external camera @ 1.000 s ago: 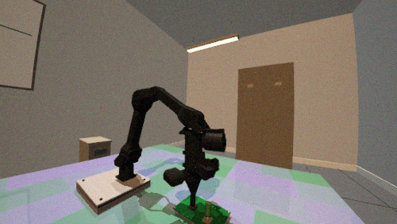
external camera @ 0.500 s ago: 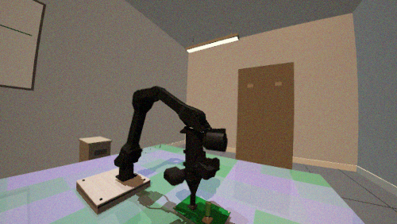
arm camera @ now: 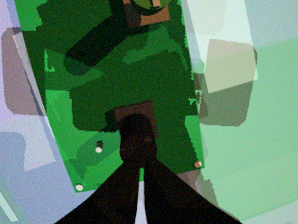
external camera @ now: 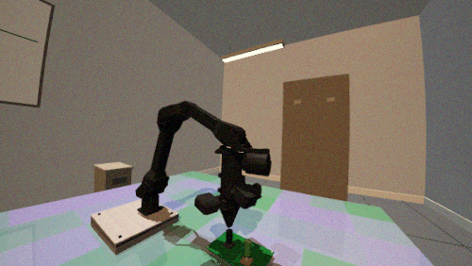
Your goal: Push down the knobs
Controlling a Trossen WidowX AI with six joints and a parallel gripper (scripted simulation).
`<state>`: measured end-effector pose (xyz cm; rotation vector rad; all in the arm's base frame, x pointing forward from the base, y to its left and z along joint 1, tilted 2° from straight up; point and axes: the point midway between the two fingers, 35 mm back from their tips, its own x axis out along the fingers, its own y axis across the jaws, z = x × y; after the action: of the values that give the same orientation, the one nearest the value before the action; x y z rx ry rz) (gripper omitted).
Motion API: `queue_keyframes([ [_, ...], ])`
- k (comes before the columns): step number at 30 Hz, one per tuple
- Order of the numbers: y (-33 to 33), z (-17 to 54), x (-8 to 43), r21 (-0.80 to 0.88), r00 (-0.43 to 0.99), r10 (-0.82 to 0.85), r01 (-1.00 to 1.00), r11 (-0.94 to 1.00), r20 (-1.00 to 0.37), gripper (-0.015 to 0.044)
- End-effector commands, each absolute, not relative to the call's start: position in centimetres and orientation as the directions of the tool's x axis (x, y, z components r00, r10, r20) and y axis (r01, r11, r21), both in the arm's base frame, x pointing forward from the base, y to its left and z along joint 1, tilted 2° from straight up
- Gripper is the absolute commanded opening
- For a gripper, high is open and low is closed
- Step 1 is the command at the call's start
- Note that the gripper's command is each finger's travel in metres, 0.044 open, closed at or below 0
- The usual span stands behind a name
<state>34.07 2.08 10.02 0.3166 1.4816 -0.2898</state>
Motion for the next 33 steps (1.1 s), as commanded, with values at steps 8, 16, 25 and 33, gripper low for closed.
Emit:
queue_keyframes([
  [8, 1.9, 9.9, 34.4, 0.039, 0.076, 0.009, 0.395, 0.918, -0.997, 0.0157],
  [16, 0.9, 10.6, 36.1, 0.073, 0.122, 0.033, 0.342, 0.937, -0.992, 0.0],
  [25, 0.8, 11.1, 36.6, 0.035, 0.118, 0.03, 0.039, 0.999, -0.993, 0.0],
  [33, 0.6, 11.5, 37.1, 0.0, 0.114, 0.027, -0.234, 0.972, -0.993, 0.0],
])
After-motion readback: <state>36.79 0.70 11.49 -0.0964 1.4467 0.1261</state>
